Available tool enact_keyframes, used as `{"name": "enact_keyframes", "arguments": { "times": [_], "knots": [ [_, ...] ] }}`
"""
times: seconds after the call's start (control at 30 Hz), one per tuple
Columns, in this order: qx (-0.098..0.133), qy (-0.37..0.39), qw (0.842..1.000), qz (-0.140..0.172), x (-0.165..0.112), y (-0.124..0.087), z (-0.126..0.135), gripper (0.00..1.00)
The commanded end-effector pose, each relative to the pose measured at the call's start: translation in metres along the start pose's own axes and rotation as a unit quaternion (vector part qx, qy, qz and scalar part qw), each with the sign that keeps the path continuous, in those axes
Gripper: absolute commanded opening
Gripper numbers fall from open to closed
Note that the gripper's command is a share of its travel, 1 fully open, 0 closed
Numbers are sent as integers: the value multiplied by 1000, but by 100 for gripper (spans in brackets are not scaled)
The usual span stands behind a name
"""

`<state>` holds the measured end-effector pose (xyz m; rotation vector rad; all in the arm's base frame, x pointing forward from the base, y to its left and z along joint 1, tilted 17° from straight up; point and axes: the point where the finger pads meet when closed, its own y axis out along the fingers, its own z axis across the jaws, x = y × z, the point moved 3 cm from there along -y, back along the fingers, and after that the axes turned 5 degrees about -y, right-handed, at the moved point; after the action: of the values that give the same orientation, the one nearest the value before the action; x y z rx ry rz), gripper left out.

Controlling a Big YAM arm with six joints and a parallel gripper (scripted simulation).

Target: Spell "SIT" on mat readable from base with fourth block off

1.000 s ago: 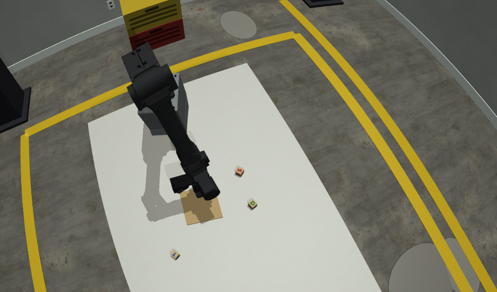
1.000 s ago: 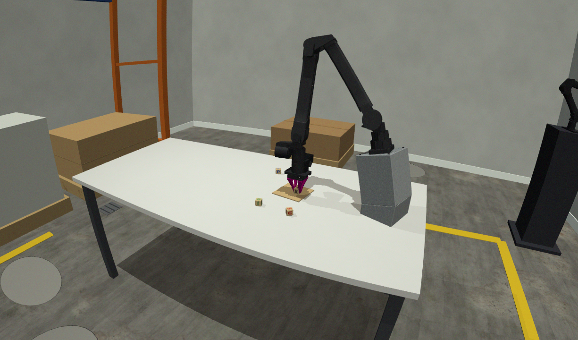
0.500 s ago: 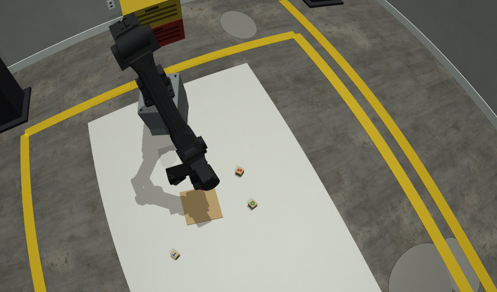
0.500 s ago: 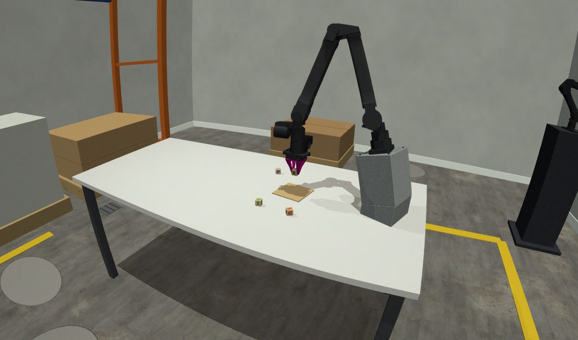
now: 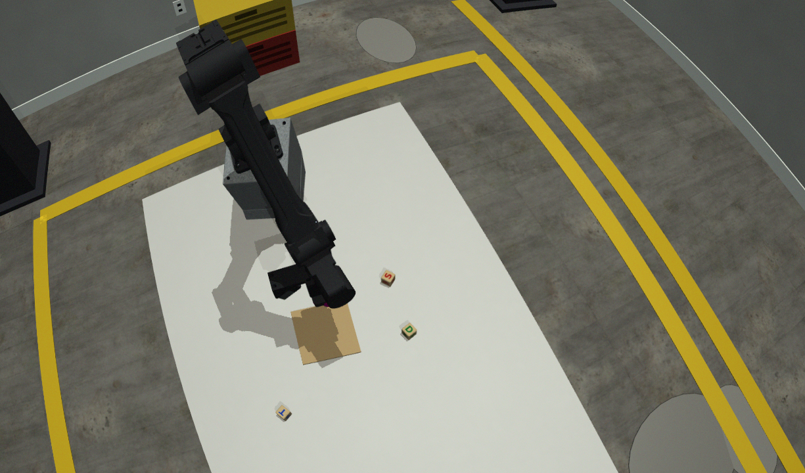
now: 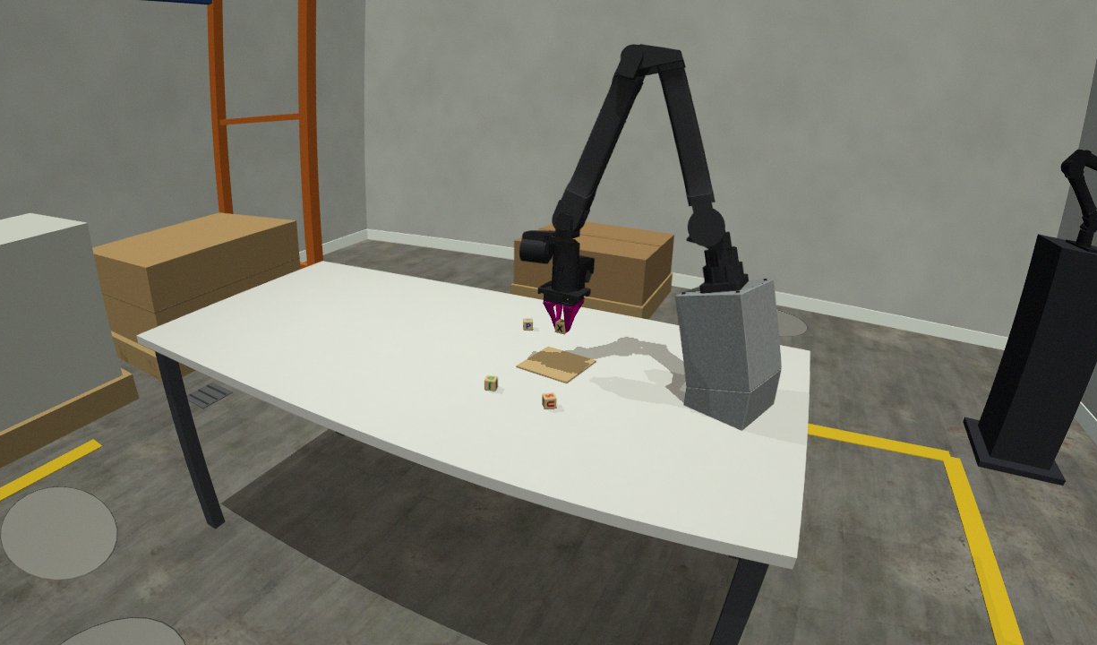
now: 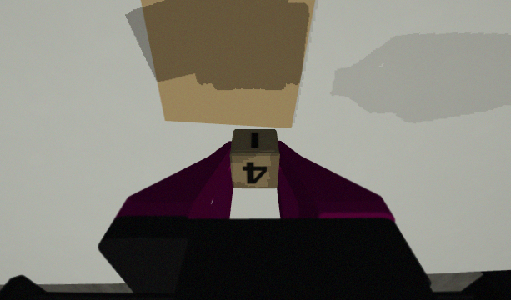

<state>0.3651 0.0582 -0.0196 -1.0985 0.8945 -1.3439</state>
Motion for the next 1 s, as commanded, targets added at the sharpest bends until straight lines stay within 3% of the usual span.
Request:
{"name": "enact_keyframes", "arguments": {
  "times": [0.0,0.2,0.4,0.47,0.5,0.77,0.97],
  "knots": [
    [-3,-32,999,-1,-4,3,3,22],
    [11,-138,990,-1,-3,5,14,22],
    [5,-297,955,-3,2,14,10,22],
    [5,-297,955,-3,2,14,10,22],
    [6,-354,935,-3,2,15,11,22],
    [-1,-520,854,-5,2,28,10,22],
    [-9,-636,772,-4,2,36,6,22]
  ]
}}
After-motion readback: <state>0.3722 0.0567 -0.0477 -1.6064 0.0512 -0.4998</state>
